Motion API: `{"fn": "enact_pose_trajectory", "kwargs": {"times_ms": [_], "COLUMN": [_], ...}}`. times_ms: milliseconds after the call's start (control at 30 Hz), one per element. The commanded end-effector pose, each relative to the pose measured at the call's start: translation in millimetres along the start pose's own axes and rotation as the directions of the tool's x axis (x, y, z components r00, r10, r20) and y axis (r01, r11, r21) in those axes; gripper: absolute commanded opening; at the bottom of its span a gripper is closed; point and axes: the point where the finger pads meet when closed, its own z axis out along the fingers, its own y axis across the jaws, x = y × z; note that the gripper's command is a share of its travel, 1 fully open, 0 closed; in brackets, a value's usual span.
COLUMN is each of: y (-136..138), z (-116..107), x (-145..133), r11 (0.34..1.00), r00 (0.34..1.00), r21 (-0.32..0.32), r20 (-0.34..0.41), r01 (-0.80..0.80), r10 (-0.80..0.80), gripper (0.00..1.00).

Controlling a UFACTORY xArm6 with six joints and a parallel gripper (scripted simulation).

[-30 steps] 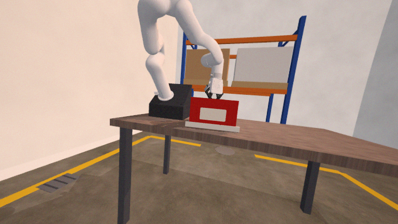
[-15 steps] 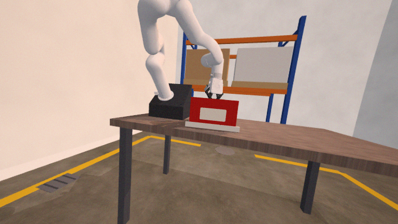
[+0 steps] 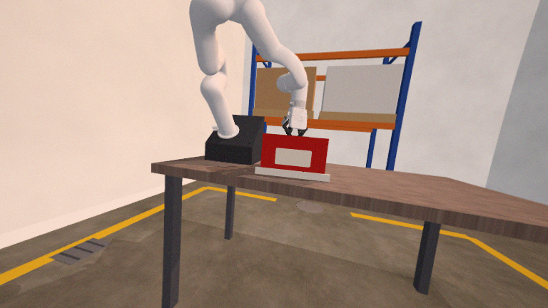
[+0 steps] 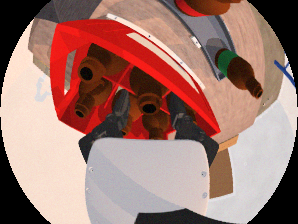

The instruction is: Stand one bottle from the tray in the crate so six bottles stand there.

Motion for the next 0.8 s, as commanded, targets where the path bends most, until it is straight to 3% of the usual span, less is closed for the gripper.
{"fn": "enact_pose_trajectory", "kwargs": {"times_ms": [0,767], "y": [0.9,0.8], "z": [-2.0,-32.1], "x": [-0.8,-0.7], "r11": [1.000,1.000], "r00": [1.000,1.000], "r21": [-0.003,-0.003], "r20": [0.001,0.001], "r01": [-0.001,-0.001], "r10": [0.001,0.001], "gripper": [0.65,0.65]}}
